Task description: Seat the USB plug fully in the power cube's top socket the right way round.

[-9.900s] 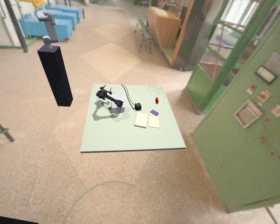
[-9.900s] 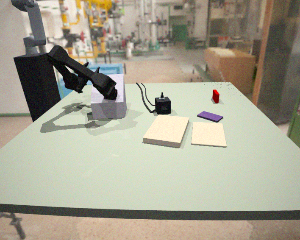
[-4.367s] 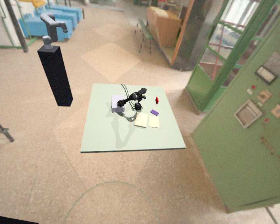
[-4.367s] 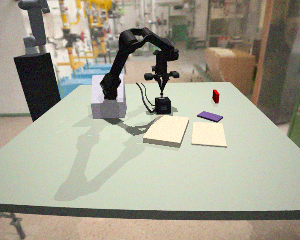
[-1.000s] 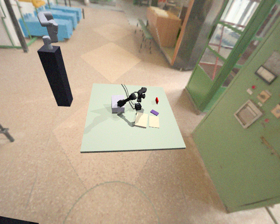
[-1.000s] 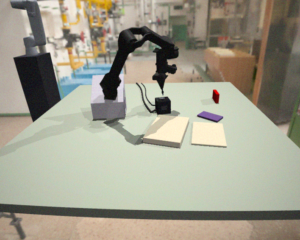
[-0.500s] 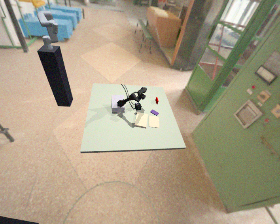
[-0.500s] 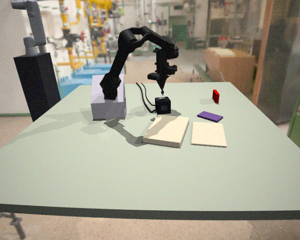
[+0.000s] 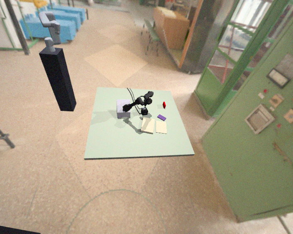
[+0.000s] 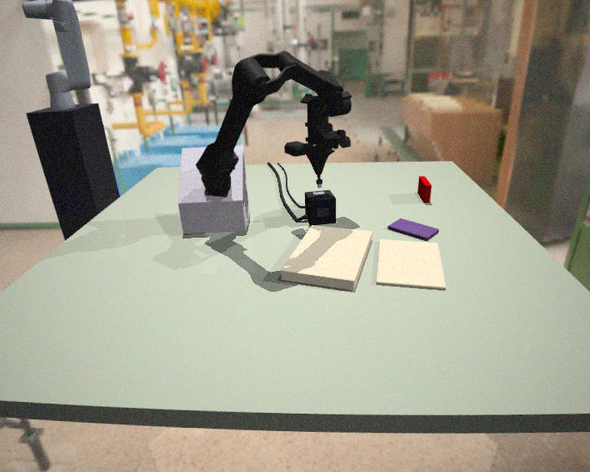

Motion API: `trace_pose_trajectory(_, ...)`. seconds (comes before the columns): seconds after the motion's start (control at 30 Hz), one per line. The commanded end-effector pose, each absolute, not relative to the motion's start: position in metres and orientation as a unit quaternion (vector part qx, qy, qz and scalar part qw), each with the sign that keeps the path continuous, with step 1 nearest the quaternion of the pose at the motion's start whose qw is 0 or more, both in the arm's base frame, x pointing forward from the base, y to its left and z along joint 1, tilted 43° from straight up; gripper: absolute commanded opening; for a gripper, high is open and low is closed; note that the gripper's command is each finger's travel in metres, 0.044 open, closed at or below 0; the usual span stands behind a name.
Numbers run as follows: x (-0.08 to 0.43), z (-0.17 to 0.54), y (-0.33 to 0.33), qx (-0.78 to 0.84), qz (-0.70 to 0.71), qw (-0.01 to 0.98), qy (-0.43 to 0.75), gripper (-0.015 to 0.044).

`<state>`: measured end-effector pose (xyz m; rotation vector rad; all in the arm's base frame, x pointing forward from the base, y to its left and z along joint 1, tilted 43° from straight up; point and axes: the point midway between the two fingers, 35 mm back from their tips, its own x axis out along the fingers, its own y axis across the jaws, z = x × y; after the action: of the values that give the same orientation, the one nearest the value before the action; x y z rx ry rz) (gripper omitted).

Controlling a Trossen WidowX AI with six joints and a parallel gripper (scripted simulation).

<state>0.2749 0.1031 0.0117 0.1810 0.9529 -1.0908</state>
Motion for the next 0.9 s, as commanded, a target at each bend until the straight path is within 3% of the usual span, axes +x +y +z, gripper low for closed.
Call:
trace_pose_trajectory(0.0, 0.2744, 0.0116, 0.1028, 0.119, -0.52, 0.74, 0.41, 0.0)
trace_pose_trajectory(0.3, 0.2744, 0.0116, 0.1028, 0.199, -0.561, 0.723, 0.351, 0.0)
trace_pose_trajectory(0.87, 0.2748, 0.0113, 0.1029, 0.2, -0.561, 0.722, 0.352, 0.0)
